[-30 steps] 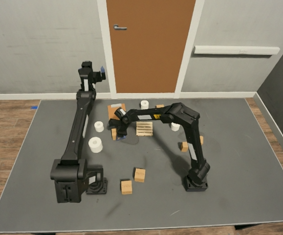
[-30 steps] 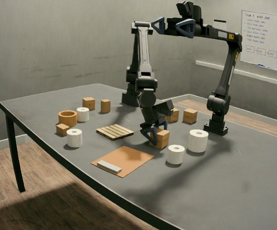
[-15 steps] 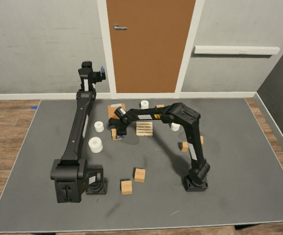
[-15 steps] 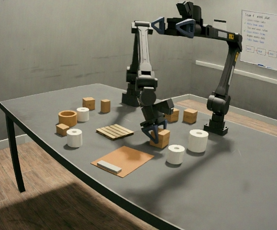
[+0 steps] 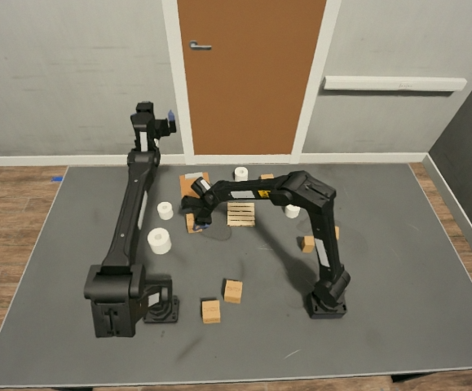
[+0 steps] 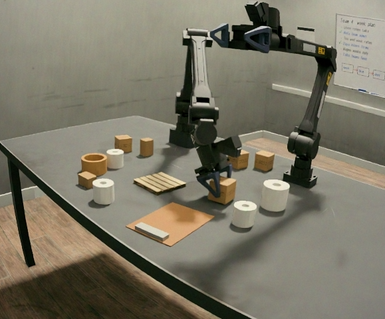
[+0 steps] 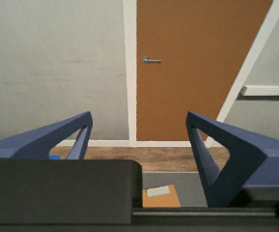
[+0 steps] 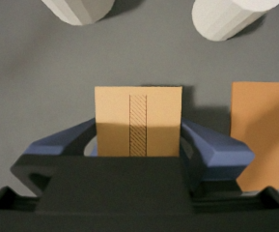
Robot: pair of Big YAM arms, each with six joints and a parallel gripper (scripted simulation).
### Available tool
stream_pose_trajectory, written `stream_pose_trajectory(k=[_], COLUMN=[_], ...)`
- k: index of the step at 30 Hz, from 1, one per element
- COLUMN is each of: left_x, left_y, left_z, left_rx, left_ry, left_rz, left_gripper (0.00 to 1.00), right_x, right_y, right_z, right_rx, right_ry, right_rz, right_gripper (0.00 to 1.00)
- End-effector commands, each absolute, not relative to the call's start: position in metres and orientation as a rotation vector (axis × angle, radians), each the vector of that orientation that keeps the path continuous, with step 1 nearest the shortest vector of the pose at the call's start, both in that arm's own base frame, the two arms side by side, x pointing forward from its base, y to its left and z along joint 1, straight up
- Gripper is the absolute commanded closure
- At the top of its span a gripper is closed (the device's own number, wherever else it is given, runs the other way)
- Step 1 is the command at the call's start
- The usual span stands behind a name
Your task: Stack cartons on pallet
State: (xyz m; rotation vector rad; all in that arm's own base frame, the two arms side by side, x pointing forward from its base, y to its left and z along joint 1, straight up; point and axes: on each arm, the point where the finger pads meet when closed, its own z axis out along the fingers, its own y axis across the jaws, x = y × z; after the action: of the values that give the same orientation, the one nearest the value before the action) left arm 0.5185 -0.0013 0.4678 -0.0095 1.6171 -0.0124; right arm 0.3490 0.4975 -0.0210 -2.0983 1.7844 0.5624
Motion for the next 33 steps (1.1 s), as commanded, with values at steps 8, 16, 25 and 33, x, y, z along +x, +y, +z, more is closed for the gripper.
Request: stream_pose_trajectory(k=[8,16,25,33], left_x=[0.518,0.518,0.518,0.518], left_y=[0.000,0.000,0.000,0.000], left_z=[0.498,0.498,0.498,0.498], left_rx=[0.000,0.000,0.000,0.000], left_ry=[1.560,1.560,1.560,1.560], left_rz=[0.000,0.000,0.000,0.000], left_gripper=[0.00,0.00,0.00,0.00], right_x=[0.345,0.305,0.268,0.242], right_y=[0.480,0.415,0.347,0.307], right_z=[0.032,0.127,0.259,0.317], right_rx=[-2.098,-2.112,-2.086,-2.079], right_ry=[1.777,1.773,1.733,1.736], right_rz=[0.554,0.557,0.544,0.543], right_gripper=[0.45,0.45,0.45,0.45])
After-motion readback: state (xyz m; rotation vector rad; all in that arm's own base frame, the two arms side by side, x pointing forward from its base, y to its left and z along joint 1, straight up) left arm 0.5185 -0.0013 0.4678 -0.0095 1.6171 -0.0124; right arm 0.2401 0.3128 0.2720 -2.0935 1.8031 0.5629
